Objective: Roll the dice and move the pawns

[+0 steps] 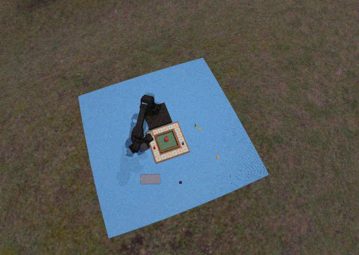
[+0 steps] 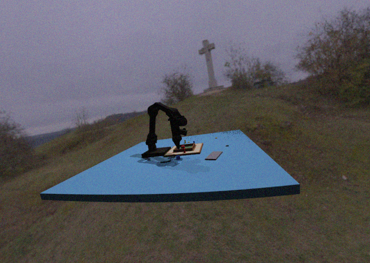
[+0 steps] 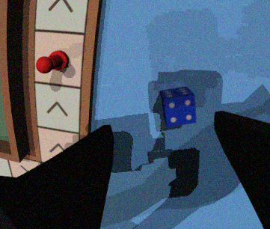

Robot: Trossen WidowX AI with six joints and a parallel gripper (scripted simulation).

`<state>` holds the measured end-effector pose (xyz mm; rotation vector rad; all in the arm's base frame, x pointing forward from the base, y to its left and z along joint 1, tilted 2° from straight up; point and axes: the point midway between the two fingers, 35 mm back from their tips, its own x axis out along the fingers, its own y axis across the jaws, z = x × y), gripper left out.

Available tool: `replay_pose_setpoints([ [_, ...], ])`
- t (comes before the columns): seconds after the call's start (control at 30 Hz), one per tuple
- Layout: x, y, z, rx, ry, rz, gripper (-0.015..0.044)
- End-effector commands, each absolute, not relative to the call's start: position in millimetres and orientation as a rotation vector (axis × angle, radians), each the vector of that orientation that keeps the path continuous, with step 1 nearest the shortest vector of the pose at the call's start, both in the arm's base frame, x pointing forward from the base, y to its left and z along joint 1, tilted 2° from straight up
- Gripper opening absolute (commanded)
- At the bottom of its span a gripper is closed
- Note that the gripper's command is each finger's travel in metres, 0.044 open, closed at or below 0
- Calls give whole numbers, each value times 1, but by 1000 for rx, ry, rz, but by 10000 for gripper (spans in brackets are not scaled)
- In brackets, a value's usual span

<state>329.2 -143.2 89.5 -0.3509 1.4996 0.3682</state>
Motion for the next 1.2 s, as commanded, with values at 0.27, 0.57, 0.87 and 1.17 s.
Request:
replay_pose_setpoints([
  [0.27,326,-165,70,-385,1497,402,275],
  [0.57,327,-165,55,-385,1497,402,275],
  [0.87,327,-165,41,-385,1497,402,275],
  [1.17,327,-165,27,-385,1497,402,275],
])
